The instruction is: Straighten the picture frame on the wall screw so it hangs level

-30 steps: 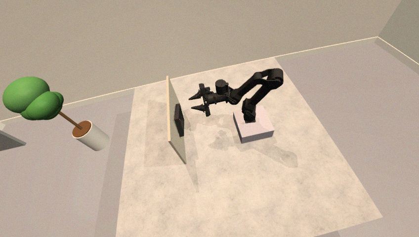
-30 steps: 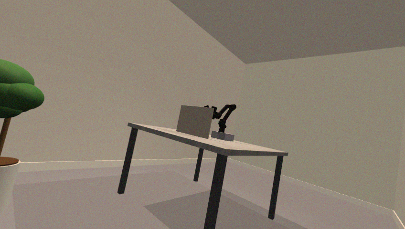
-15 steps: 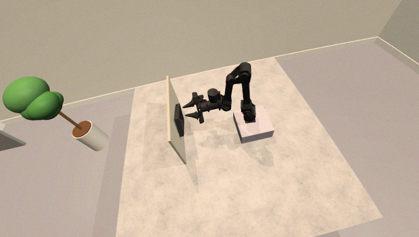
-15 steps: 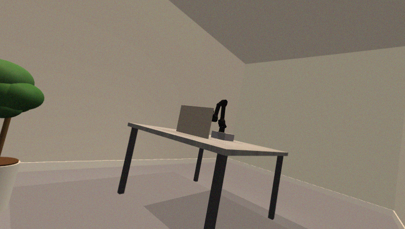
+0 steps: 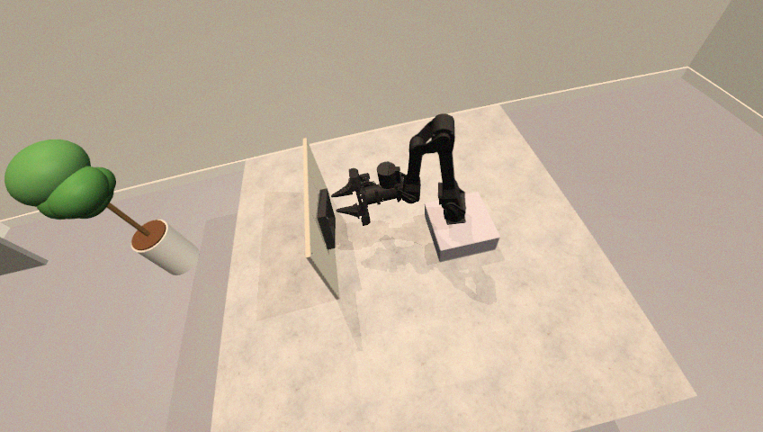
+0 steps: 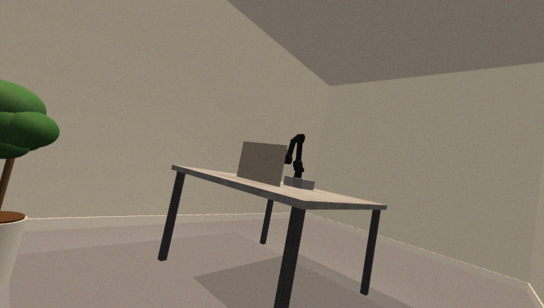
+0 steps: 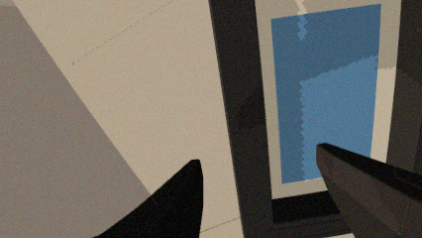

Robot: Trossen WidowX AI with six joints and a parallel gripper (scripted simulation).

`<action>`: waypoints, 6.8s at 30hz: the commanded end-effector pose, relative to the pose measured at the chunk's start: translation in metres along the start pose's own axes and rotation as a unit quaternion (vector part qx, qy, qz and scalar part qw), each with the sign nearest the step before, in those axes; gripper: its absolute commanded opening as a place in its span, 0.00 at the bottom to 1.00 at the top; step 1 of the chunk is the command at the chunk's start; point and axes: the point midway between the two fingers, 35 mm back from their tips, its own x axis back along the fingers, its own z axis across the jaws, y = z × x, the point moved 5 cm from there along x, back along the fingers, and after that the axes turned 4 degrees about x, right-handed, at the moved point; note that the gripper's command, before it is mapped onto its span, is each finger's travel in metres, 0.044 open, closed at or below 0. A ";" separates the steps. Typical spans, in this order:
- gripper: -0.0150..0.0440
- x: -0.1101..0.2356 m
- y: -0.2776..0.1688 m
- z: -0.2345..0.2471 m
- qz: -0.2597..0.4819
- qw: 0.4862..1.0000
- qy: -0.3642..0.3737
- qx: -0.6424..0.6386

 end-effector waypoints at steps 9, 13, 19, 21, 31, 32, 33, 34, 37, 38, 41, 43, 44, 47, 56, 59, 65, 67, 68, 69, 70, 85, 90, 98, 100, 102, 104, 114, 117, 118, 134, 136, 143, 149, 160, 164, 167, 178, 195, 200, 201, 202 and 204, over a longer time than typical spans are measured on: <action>0.69 -0.018 0.001 0.002 -0.003 1.000 0.003 0.002; 0.69 -0.025 0.001 0.002 -0.002 1.000 0.003 0.002; 0.69 -0.034 0.001 0.002 -0.002 1.000 0.004 0.002; 0.69 -0.037 0.000 0.002 -0.002 1.000 0.004 0.002; 0.69 -0.038 0.000 0.002 -0.002 1.000 0.004 0.002; 0.69 -0.038 0.000 0.002 -0.002 1.000 0.004 0.002; 0.69 -0.038 0.000 0.002 -0.002 1.000 0.004 0.002; 0.69 -0.038 0.000 0.002 -0.002 1.000 0.004 0.002; 0.69 -0.038 0.000 0.002 -0.002 1.000 0.004 0.002; 0.69 -0.038 0.000 0.002 -0.002 1.000 0.004 0.002; 0.69 -0.038 0.000 0.002 -0.002 1.000 0.004 0.002; 0.69 -0.038 0.000 0.002 -0.002 1.000 0.004 0.002; 0.69 -0.038 0.000 0.002 -0.002 1.000 0.004 0.002; 0.69 -0.038 0.000 0.002 -0.002 1.000 0.004 0.002; 0.69 -0.038 0.001 0.002 -0.002 1.000 0.004 0.002; 0.69 -0.038 0.001 0.002 -0.002 1.000 0.004 0.002; 0.43 -0.038 0.001 0.002 -0.002 1.000 0.004 0.002; 0.37 -0.038 0.001 0.002 -0.002 1.000 0.004 0.002; 0.36 -0.038 0.001 0.002 -0.002 1.000 0.004 0.002; 0.35 -0.038 0.001 0.002 -0.002 1.000 0.004 0.002; 0.34 -0.038 0.001 0.002 -0.002 1.000 0.004 0.002; 0.25 -0.038 0.001 0.003 -0.002 1.000 0.004 0.002; 0.25 -0.038 0.001 0.004 -0.002 1.000 0.004 0.002; 0.25 -0.038 0.001 0.006 -0.002 1.000 0.004 0.002; 0.25 -0.038 0.001 0.006 -0.002 1.000 0.004 0.002; 0.25 -0.038 0.001 0.006 -0.002 1.000 0.004 0.002; 0.25 -0.038 0.001 0.006 -0.002 1.000 0.004 0.002; 0.25 -0.038 0.001 0.007 -0.002 1.000 0.004 0.002; 0.25 -0.038 0.001 0.008 -0.002 1.000 0.004 0.002; 0.25 -0.038 0.001 0.008 -0.002 1.000 0.004 0.002; 0.25 -0.038 0.001 0.010 -0.002 1.000 0.004 0.002; 0.25 -0.038 0.001 0.010 -0.002 1.000 0.004 0.002; 0.25 -0.038 0.001 0.011 -0.002 1.000 0.004 0.002; 0.25 -0.038 0.001 0.012 -0.002 1.000 0.004 0.002; 0.25 -0.038 0.001 0.013 -0.002 1.000 0.004 0.002; 0.25 -0.038 0.001 0.014 -0.002 1.000 0.004 0.002; 0.25 -0.038 0.001 0.014 -0.002 1.000 0.004 0.002; 0.25 -0.038 0.001 0.013 -0.002 1.000 0.004 0.002; 0.25 -0.038 0.001 0.014 -0.002 1.000 0.004 0.002; 0.25 -0.038 0.000 0.013 -0.002 1.000 0.004 0.002; 0.25 -0.038 0.000 0.013 -0.002 1.000 0.004 0.002; 0.25 -0.039 0.000 0.013 -0.002 1.000 0.004 0.002; 0.25 -0.039 0.000 0.014 -0.002 1.000 0.004 0.002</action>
